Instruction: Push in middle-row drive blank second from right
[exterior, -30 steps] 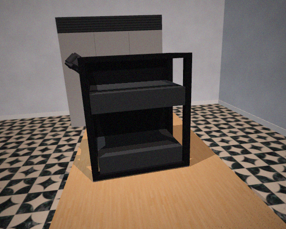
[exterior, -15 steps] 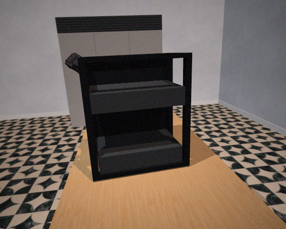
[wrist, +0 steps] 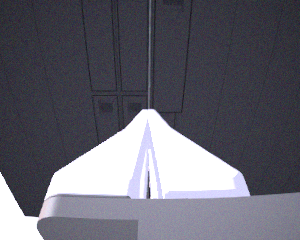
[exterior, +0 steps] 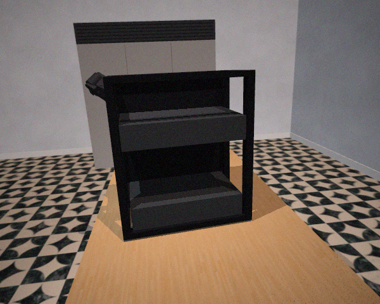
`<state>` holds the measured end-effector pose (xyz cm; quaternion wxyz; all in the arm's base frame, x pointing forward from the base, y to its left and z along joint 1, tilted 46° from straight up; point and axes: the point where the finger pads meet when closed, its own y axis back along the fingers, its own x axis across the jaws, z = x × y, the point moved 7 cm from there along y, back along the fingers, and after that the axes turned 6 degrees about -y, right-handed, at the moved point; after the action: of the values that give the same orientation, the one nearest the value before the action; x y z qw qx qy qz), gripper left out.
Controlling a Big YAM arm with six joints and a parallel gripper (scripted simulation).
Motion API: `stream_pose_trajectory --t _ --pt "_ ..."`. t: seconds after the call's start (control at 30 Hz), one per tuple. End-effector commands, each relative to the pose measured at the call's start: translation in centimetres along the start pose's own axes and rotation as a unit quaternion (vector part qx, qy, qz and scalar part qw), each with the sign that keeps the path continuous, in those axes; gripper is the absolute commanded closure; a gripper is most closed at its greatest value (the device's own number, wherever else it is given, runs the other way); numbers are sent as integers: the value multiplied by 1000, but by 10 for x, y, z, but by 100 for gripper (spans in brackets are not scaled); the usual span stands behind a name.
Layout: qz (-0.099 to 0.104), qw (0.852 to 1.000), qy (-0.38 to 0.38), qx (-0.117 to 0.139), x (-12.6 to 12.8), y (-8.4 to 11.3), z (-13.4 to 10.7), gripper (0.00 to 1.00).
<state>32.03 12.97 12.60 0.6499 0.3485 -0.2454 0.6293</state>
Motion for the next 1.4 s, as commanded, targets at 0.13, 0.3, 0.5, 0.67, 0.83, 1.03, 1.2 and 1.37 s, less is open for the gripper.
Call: stream_pose_trajectory --t 0.13,0.3,0.5,0.67,0.83,1.03,1.2,1.37 --pt "13 1000 -14 -12 17 -14 4 100" --pt "8 1000 -9 -1 9 6 0 100" --pt "8 1000 -9 -1 10 23 1 100" --pt "7 1000 -8 -1 10 43 1 100" --pt "7 1000 -8 -1 11 71 3 100" --pt "8 1000 -9 -2 13 101 5 100" --pt "18 1000 -21 -9 30 109 9 100" --pt "21 999 -26 -10 36 126 11 100"
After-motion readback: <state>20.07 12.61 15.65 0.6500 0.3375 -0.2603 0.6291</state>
